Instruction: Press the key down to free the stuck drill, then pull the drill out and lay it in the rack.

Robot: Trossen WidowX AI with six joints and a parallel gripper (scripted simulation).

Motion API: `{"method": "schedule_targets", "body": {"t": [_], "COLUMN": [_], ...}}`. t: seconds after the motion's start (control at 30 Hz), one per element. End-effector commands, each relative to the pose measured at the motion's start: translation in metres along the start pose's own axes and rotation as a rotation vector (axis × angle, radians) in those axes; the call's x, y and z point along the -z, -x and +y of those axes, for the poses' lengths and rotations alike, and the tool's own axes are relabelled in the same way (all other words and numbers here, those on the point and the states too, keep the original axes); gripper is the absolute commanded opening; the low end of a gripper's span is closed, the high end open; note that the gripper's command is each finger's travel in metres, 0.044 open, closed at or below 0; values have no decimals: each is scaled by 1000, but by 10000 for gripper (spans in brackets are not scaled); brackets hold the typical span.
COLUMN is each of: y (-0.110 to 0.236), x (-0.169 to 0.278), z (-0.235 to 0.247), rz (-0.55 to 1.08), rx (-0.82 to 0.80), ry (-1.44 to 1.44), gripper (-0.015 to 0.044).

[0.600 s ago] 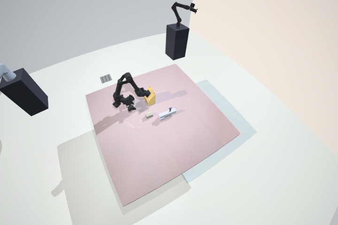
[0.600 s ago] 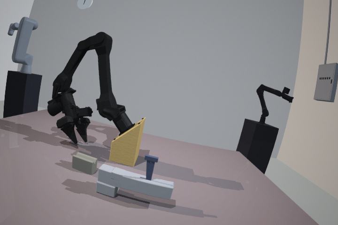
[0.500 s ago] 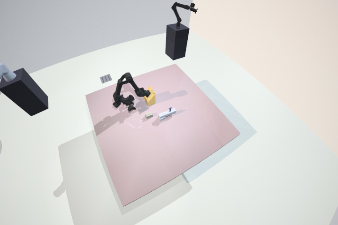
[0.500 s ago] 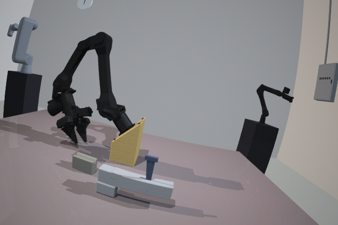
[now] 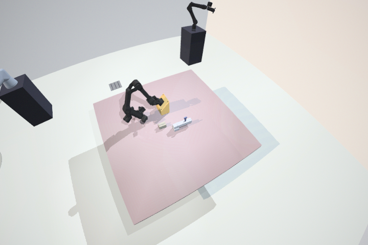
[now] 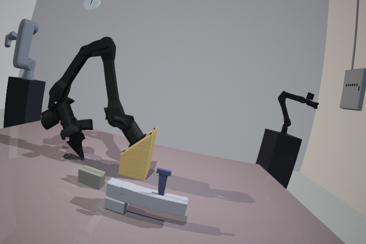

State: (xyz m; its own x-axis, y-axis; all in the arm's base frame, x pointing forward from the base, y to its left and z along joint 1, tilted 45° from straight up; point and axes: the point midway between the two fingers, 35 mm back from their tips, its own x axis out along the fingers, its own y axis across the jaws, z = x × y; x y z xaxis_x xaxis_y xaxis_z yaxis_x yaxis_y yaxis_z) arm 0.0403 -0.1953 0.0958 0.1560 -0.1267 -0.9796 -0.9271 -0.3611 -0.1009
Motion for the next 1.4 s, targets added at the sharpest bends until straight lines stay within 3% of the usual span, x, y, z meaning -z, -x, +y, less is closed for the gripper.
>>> {"method": "schedule_targets", "body": {"t": [0.0,0.33,0.63,0.73,1.07,1.37], "y": [-3,-12,-33,-31,-60,-93], "x": [16,38,39,36,-22,-122], "z": [-19,-74,-150,-196,-266,-322], "rz": [-29,-86,-222,-160,-403,-864], "rx": [-22,-39,-88,-87,-157,-319], "ry": [275,926,1660,1855,2622,3423], "gripper": [0,0,0,0,0,0]}}
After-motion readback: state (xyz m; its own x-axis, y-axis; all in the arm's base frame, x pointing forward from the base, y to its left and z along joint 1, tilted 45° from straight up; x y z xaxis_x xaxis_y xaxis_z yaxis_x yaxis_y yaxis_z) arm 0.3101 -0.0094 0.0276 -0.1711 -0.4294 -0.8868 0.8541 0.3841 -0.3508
